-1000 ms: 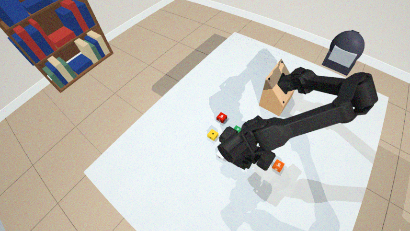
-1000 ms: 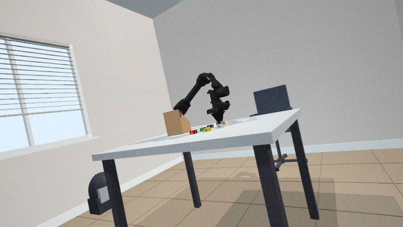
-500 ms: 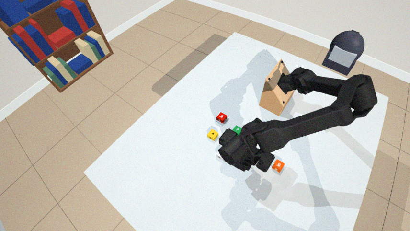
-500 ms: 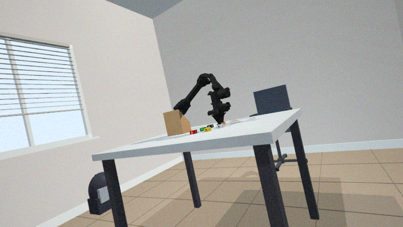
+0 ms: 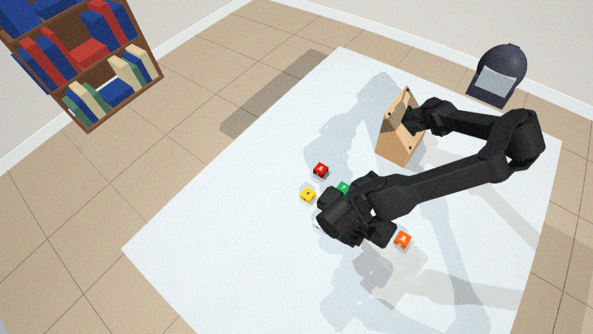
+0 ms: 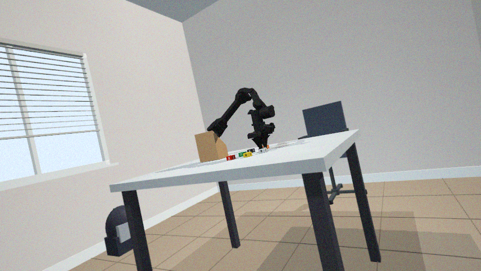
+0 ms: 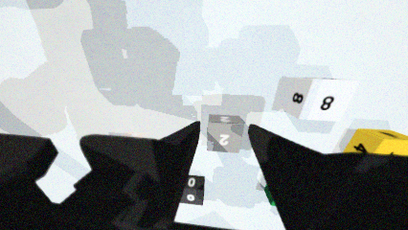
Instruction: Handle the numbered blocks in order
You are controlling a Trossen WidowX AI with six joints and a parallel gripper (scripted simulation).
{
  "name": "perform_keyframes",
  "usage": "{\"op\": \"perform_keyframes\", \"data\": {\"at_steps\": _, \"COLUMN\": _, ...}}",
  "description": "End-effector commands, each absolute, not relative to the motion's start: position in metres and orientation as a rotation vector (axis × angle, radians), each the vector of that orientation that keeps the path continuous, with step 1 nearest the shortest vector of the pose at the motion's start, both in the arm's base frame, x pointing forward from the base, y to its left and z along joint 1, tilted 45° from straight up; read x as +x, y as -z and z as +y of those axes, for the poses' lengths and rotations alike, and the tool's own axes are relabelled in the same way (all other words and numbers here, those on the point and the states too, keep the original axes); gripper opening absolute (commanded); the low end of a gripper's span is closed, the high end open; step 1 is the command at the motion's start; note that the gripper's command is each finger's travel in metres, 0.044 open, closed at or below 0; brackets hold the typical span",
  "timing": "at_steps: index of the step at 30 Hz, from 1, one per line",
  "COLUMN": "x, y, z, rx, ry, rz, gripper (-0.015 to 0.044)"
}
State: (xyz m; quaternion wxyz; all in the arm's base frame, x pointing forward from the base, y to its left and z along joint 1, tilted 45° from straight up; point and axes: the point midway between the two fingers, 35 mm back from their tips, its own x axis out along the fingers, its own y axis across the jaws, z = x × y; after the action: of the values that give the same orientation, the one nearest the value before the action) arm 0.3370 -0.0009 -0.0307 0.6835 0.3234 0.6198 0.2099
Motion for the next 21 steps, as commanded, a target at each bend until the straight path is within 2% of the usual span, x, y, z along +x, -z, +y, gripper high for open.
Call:
{"op": "perform_keyframes", "data": {"at_steps": 1, "x": 0.337, "y": 0.031, "z": 0.0, "rx": 0.729, "ry": -0.47, "rz": 1.39, "gripper": 0.033}}
{"op": "perform_keyframes", "data": {"at_steps": 4, "x": 0.337, "y": 0.031, "z": 0.0, "rx": 0.729, "ry": -0.47, "rz": 1.39, "gripper": 0.04}}
{"op": "perform_keyframes", "data": {"at_steps": 15, "x": 0.332, "y": 0.006, "z": -0.025, "rx": 0.728, "ry": -0.469, "rz": 1.391, "gripper": 0.04}}
{"op": "perform_keyframes", "data": {"at_steps": 21, "x": 0.323, "y": -0.044, "z": -0.075, "rx": 0.723, "ry": -0.465, "rz": 1.389, "gripper": 0.0242}}
